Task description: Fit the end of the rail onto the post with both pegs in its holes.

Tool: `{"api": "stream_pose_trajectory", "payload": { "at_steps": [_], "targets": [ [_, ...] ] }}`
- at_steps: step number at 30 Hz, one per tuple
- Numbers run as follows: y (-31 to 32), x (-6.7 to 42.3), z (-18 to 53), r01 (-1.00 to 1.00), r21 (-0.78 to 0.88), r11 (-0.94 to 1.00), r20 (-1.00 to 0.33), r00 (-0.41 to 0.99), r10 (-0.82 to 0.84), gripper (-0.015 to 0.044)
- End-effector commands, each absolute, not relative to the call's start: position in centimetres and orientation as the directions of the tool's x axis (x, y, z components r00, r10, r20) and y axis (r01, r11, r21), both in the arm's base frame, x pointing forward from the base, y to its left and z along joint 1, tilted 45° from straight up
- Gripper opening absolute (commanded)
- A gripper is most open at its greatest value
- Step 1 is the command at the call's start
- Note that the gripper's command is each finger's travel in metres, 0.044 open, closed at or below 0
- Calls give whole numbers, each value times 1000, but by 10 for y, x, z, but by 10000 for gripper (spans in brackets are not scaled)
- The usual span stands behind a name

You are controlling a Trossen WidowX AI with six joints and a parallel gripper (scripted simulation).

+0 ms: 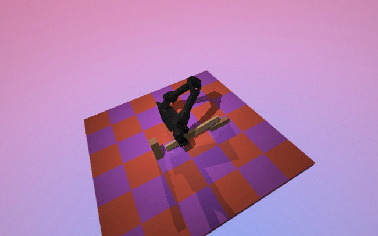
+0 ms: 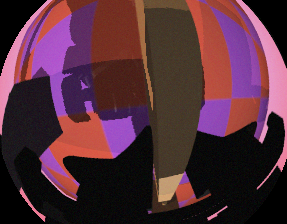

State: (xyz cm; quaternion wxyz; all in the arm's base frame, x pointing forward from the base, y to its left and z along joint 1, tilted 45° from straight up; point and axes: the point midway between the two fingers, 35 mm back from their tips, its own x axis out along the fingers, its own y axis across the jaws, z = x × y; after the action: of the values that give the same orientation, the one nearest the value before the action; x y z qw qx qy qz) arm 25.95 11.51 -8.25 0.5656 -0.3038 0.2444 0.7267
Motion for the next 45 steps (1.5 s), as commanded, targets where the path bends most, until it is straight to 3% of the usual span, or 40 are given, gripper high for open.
{"api": "stream_pose_trajectory", "payload": {
  "at_steps": [1, 45],
  "targets": [
    [112, 266, -78, -973, -4, -231, -715, -159, 681, 0],
    [97, 270, -62, -973, -5, -231, -716, -158, 680, 0]
  ]
}}
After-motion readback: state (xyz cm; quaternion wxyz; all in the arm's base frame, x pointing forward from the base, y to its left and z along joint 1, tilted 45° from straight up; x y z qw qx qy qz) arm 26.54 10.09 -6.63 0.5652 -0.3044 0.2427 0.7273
